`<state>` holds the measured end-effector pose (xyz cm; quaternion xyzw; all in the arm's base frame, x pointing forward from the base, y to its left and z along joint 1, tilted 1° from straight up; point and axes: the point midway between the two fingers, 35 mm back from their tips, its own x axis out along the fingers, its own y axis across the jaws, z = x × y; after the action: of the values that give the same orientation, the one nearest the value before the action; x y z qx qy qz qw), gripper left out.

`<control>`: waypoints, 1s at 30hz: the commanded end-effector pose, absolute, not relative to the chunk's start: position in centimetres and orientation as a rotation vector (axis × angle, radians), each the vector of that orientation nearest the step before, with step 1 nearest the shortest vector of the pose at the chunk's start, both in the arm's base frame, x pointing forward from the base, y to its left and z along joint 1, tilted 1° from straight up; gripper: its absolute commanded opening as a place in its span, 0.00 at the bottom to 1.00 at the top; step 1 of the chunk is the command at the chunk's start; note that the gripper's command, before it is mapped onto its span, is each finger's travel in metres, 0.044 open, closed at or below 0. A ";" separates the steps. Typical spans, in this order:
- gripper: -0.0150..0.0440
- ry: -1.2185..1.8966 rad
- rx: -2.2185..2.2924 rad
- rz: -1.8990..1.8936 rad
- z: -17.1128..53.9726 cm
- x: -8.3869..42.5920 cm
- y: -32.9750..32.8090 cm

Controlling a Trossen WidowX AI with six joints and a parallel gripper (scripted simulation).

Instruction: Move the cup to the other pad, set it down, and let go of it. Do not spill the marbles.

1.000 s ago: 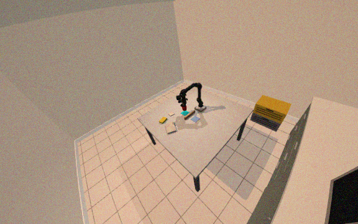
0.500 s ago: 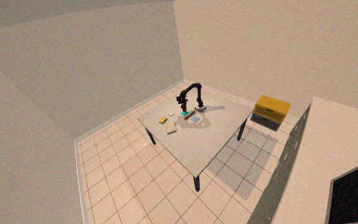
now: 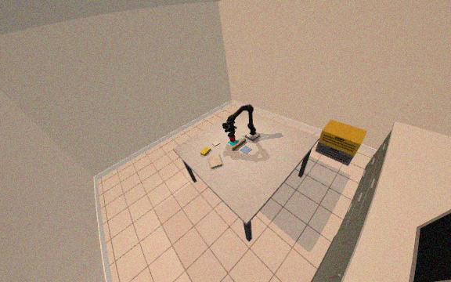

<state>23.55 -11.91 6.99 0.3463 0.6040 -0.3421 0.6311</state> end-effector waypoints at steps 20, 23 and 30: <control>0.25 1.385 0.793 -0.783 5.6 23.5 -11.9; 0.25 1.385 0.793 -0.783 5.6 23.5 -11.9; 0.47 1.385 0.793 -0.783 5.6 23.5 -11.9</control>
<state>23.48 -11.92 5.59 0.3464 0.6045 -0.3421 0.6306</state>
